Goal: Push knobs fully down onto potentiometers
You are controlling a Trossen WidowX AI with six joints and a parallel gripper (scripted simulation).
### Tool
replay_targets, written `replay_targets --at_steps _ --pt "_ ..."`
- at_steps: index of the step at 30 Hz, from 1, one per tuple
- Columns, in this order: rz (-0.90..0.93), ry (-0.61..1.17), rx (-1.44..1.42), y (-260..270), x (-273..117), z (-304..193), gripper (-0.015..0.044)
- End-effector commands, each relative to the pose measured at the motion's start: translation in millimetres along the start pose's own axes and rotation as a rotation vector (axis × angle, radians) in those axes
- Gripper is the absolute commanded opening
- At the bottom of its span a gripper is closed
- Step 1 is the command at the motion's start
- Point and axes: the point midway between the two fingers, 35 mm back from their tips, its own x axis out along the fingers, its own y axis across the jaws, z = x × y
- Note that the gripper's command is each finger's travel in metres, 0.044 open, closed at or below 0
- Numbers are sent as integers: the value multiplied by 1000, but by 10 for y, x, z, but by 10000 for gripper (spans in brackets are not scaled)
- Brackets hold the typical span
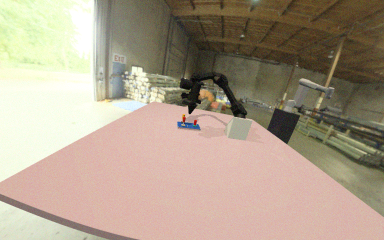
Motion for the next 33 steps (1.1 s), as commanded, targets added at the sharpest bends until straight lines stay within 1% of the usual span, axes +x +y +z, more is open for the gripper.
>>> replay_targets --at_steps 1,26,28,33 --pt "1 9 130 42 -33 42 0" --pt "-44 42 985 239 -206 247 0" --pt "-48 43 1030 248 -215 255 0" --pt "-48 43 1036 249 -200 256 0"
